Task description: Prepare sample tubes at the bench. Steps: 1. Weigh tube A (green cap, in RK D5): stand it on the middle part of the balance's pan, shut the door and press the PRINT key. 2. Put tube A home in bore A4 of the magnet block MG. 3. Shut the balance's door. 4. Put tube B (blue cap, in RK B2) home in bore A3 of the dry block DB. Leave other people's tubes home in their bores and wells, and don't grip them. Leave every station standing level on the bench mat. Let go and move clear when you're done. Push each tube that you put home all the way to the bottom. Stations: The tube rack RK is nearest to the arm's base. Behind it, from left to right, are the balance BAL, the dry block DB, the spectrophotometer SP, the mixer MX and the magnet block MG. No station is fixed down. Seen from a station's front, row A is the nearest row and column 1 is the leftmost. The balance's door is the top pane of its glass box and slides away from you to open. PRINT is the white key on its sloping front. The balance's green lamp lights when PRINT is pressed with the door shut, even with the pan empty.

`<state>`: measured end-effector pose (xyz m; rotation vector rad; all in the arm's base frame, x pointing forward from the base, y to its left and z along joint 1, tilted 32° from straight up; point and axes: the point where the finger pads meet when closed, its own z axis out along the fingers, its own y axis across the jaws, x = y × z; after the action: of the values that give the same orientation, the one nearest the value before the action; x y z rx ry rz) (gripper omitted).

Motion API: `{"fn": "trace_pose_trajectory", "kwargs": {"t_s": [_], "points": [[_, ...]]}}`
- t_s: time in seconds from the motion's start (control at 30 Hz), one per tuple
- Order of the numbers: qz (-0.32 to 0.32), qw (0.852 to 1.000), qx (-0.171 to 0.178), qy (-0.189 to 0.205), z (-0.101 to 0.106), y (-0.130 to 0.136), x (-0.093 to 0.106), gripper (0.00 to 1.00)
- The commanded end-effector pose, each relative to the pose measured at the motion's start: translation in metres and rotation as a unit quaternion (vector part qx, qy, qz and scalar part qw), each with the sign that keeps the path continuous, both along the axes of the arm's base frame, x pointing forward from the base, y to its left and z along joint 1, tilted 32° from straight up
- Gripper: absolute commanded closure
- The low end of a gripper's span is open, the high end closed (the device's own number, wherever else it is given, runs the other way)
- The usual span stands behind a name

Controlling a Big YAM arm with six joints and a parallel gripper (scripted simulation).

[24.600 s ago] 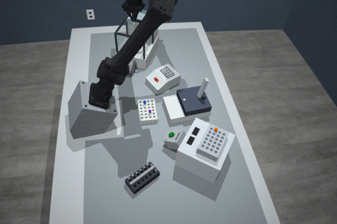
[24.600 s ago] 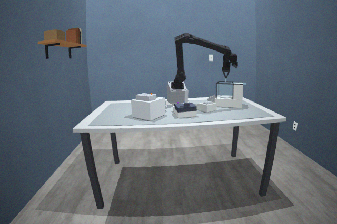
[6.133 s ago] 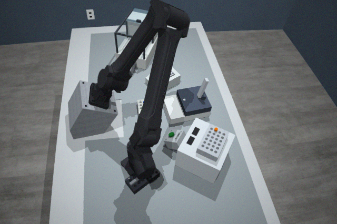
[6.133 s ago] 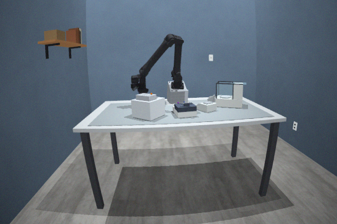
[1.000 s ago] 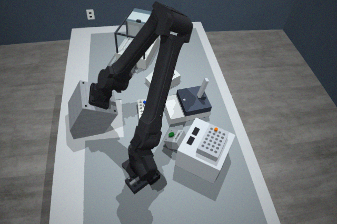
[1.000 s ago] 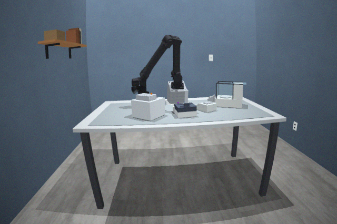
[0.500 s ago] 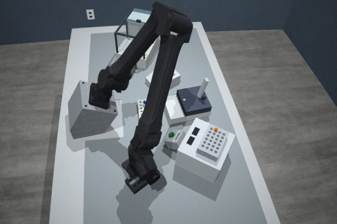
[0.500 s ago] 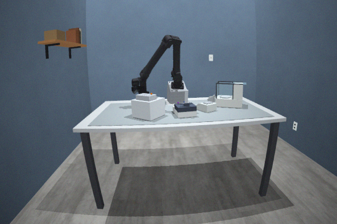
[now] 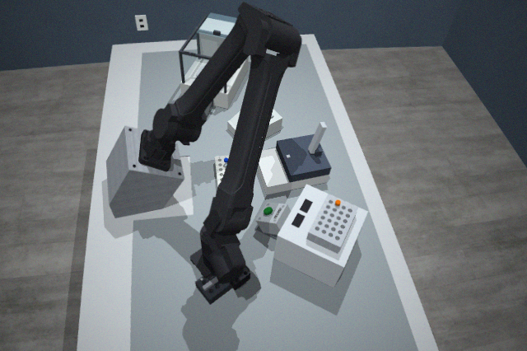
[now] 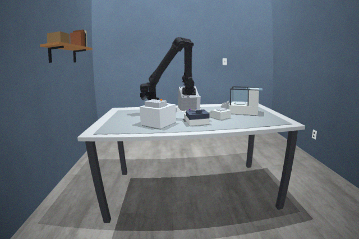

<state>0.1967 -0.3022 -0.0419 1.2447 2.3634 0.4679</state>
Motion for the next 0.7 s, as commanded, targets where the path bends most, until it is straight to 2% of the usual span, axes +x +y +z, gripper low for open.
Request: {"fn": "trace_pose_trajectory", "kwargs": {"t_s": [0.0,0.4,0.47,0.5,0.67], "points": [[-0.004,1.0,-0.022,-0.009,0.018,-0.02,-0.001,0.64],[-0.004,1.0,-0.023,-0.009,0.033,-0.022,-0.01,0.64],[-0.004,1.0,-0.02,-0.008,0.031,-0.019,-0.011,0.64],[-0.001,1.0,-0.011,-0.005,0.023,-0.012,-0.008,0.64],[-0.001,1.0,-0.011,-0.005,0.023,-0.012,-0.008,0.64]]}}
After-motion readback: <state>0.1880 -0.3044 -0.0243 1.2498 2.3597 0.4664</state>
